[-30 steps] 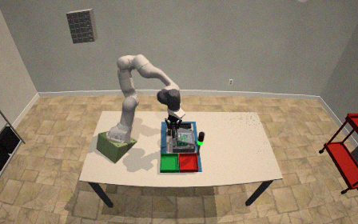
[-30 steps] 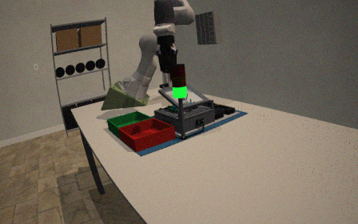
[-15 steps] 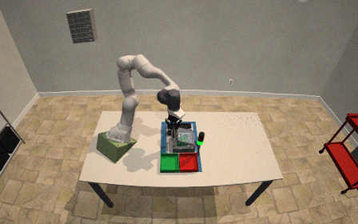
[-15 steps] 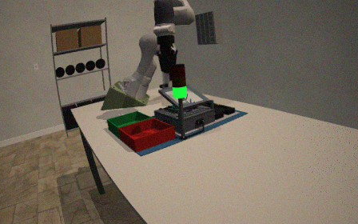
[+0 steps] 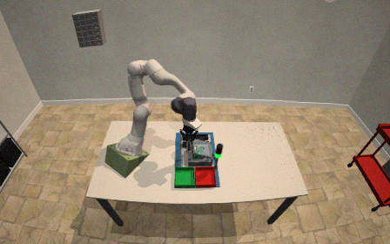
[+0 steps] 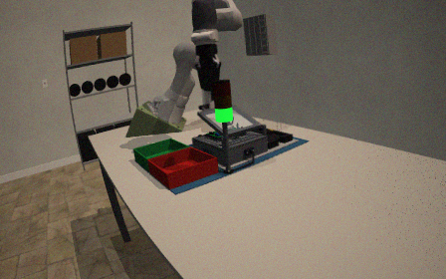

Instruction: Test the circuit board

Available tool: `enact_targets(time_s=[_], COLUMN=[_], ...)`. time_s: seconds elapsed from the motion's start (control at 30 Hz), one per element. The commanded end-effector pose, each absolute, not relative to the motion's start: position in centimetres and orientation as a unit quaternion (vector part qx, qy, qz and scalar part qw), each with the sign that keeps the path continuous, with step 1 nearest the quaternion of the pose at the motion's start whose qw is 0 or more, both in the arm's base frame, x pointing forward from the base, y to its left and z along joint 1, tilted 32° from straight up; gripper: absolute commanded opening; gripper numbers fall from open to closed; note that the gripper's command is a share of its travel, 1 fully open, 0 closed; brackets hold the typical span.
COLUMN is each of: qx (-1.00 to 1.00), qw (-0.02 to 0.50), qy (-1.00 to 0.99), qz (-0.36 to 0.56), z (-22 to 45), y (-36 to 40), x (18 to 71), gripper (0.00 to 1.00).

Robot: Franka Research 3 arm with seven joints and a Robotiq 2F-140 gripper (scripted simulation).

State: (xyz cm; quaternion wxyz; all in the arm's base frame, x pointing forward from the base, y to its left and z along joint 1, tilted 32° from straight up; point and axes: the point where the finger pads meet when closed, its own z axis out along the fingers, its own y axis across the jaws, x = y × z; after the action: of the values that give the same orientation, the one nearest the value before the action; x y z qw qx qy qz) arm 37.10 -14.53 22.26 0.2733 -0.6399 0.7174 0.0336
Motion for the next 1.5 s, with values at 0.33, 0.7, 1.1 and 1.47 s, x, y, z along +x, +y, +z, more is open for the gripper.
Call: enact_targets(time_s=[0.33, 0.7, 1.1, 1.47], qx=[-0.640, -0.640, -0.640, -0.640], qw=[0.273, 0.273, 0.273, 0.273], qy=[0.717, 0.717, 0.717, 0.717], qz=[0.034, 0.034, 0.034, 0.034], z=[22.1, 22.5, 25.3, 27.8], y=[-14.4, -14.6, -16.0, -17.2], x=[37.1, 37.1, 37.4, 38.1], gripper=[0.00, 0.00, 0.00, 0.00])
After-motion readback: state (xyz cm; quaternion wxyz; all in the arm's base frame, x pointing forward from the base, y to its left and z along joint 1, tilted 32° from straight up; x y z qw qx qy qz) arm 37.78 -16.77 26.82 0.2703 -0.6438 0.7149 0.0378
